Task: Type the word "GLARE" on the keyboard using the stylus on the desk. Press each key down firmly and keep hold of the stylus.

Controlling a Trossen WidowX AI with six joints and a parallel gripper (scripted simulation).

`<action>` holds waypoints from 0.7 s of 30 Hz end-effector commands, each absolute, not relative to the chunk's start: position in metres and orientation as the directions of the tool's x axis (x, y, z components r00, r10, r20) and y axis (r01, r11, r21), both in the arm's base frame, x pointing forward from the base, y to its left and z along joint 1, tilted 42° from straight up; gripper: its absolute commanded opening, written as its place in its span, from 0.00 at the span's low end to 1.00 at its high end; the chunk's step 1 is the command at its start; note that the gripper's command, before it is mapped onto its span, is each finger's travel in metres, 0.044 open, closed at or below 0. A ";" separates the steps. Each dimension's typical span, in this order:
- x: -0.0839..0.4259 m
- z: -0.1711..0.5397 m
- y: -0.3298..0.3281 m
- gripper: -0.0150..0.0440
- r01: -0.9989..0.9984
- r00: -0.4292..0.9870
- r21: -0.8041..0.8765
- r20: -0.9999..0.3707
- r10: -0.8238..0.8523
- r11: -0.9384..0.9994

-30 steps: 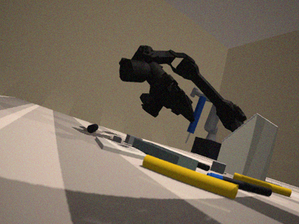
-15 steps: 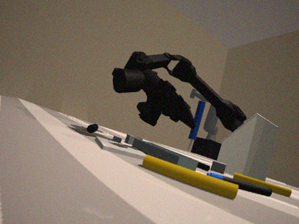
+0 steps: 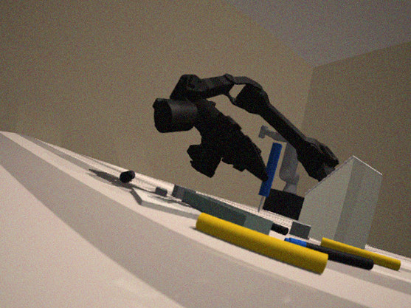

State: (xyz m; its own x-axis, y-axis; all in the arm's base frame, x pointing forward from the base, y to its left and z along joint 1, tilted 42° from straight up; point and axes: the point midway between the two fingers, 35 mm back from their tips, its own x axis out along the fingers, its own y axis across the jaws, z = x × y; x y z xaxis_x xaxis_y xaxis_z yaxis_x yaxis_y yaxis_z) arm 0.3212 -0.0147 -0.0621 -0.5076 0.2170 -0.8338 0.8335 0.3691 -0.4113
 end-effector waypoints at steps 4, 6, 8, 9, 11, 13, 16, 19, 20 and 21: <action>0.323 -0.063 -0.016 0.39 0.833 -0.506 -0.409 -0.836 0.213 0.373; 0.325 -0.064 -0.017 0.39 0.833 -0.506 -0.409 -0.836 0.213 0.373; 0.325 -0.064 -0.017 0.39 0.833 -0.506 -0.409 -0.836 0.213 0.373; 0.325 -0.064 -0.017 0.39 0.833 -0.506 -0.409 -0.836 0.213 0.373; 0.325 -0.065 -0.018 0.39 0.833 -0.506 -0.409 -0.836 0.213 0.373; 0.325 -0.066 -0.019 0.39 0.833 -0.506 -0.409 -0.836 0.213 0.373; 0.325 -0.066 -0.019 0.39 0.833 -0.506 -0.409 -0.836 0.213 0.373; 0.325 -0.066 -0.019 0.39 0.833 -0.506 -0.409 -0.836 0.213 0.373; 0.325 -0.066 -0.019 0.39 0.833 -0.506 -0.409 -0.836 0.213 0.373; 0.325 -0.066 -0.019 0.39 0.833 -0.506 -0.409 -0.836 0.213 0.373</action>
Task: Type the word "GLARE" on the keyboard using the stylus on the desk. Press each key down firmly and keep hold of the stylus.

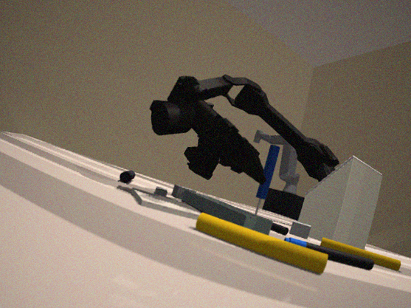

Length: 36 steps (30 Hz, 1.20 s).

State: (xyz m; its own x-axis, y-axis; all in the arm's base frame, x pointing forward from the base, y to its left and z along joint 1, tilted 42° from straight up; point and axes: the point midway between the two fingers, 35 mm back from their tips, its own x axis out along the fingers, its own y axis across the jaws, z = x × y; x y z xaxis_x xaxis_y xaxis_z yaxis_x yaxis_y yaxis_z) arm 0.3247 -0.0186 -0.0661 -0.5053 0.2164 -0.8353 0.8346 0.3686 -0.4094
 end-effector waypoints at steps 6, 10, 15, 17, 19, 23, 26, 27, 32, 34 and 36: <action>0.324 -0.066 -0.019 0.39 0.833 -0.506 -0.409 -0.836 0.213 0.373; 0.323 -0.066 -0.020 0.39 0.833 -0.506 -0.409 -0.836 0.213 0.373; 0.323 -0.068 -0.021 0.39 0.833 -0.506 -0.409 -0.836 0.212 0.373; 0.323 -0.069 -0.022 0.39 0.833 -0.506 -0.409 -0.836 0.212 0.373; 0.323 -0.069 -0.022 0.39 0.833 -0.506 -0.409 -0.836 0.212 0.373; 0.322 -0.071 -0.024 0.39 0.833 -0.506 -0.410 -0.836 0.212 0.373; 0.322 -0.072 -0.025 0.39 0.833 -0.506 -0.410 -0.836 0.212 0.373; 0.322 -0.072 -0.025 0.39 0.833 -0.506 -0.410 -0.836 0.212 0.373; 0.322 -0.073 -0.026 0.39 0.833 -0.506 -0.410 -0.836 0.212 0.373; 0.322 -0.073 -0.026 0.39 0.833 -0.506 -0.410 -0.836 0.212 0.373; 0.322 -0.074 -0.027 0.39 0.833 -0.506 -0.410 -0.836 0.212 0.373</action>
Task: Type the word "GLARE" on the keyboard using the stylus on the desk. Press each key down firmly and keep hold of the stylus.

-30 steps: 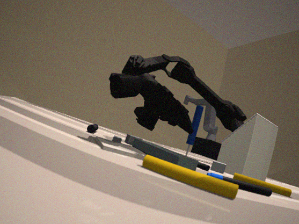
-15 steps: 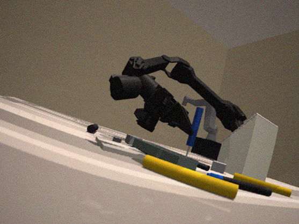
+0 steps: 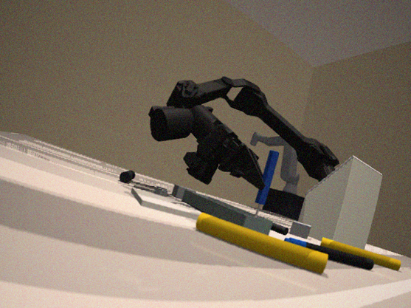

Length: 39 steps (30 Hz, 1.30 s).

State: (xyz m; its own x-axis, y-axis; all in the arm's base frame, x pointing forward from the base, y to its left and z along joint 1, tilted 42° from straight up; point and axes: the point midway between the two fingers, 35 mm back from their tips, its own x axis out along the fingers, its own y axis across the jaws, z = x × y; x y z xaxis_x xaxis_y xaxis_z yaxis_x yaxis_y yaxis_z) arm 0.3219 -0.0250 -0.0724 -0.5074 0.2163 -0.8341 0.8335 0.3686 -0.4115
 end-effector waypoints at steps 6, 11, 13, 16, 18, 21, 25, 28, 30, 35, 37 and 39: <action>0.322 -0.076 -0.028 0.39 0.833 -0.506 -0.410 -0.836 0.212 0.373; 0.322 -0.077 -0.030 0.39 0.833 -0.506 -0.410 -0.836 0.212 0.373; 0.322 -0.078 -0.030 0.39 0.833 -0.506 -0.410 -0.836 0.212 0.373; 0.322 -0.079 -0.031 0.39 0.833 -0.506 -0.410 -0.836 0.212 0.373; 0.322 -0.078 -0.030 0.39 0.833 -0.506 -0.410 -0.836 0.212 0.373; 0.322 -0.077 -0.030 0.39 0.833 -0.506 -0.410 -0.836 0.212 0.373; 0.322 -0.077 -0.030 0.39 0.833 -0.506 -0.410 -0.836 0.212 0.373; 0.322 -0.072 -0.025 0.39 0.833 -0.506 -0.410 -0.836 0.212 0.373; 0.323 -0.064 -0.018 0.39 0.833 -0.506 -0.409 -0.836 0.213 0.373; 0.322 -0.049 -0.003 0.39 0.832 -0.507 -0.409 -0.835 0.214 0.374; 0.322 -0.049 -0.003 0.39 0.832 -0.507 -0.409 -0.835 0.214 0.374; 0.325 -0.050 -0.006 0.40 0.834 -0.498 -0.400 -0.842 0.208 0.380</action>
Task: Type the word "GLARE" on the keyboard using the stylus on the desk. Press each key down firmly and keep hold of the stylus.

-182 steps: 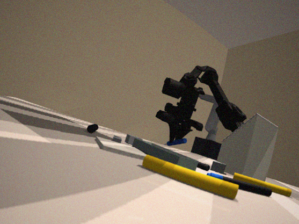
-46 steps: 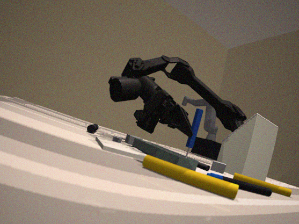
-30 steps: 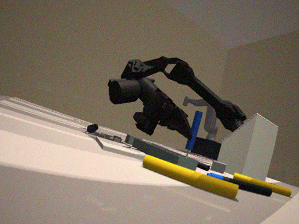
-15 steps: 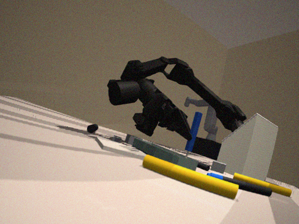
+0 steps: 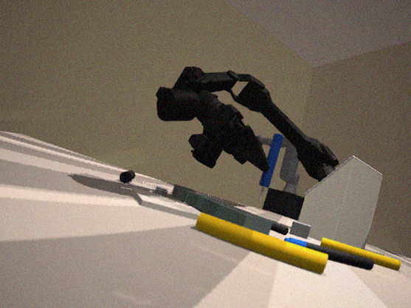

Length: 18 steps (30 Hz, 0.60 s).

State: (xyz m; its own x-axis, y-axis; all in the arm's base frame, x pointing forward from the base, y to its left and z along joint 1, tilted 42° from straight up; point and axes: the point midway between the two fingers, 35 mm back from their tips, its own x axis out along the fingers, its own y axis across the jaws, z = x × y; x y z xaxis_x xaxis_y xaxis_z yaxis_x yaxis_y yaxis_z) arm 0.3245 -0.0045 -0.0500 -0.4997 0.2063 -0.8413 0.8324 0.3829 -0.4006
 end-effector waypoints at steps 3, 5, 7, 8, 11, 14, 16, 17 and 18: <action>0.327 -0.043 -0.011 0.36 0.862 -0.459 -0.371 -0.860 0.224 0.345; 0.329 -0.037 -0.015 0.34 0.884 -0.425 -0.345 -0.874 0.237 0.315; 0.330 -0.031 -0.019 0.32 0.904 -0.390 -0.319 -0.887 0.248 0.284; 0.331 -0.028 -0.022 0.31 0.914 -0.373 -0.306 -0.893 0.254 0.268; 0.333 -0.019 -0.028 0.27 0.939 -0.319 -0.265 -0.909 0.268 0.217; 0.334 -0.010 -0.035 0.25 0.960 -0.264 -0.224 -0.923 0.280 0.166; 0.335 -0.004 -0.040 0.25 0.972 -0.227 -0.196 -0.931 0.286 0.131; 0.335 -0.001 -0.042 0.25 0.977 -0.208 -0.182 -0.935 0.288 0.114; 0.335 0.002 -0.044 0.25 0.981 -0.189 -0.168 -0.938 0.291 0.097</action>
State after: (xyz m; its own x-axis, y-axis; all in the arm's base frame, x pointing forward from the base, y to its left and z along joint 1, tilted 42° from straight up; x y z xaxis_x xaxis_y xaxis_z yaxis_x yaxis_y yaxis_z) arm 0.3350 -0.0376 -0.0066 -0.2473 0.2775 -0.9283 0.9651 0.1562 -0.2104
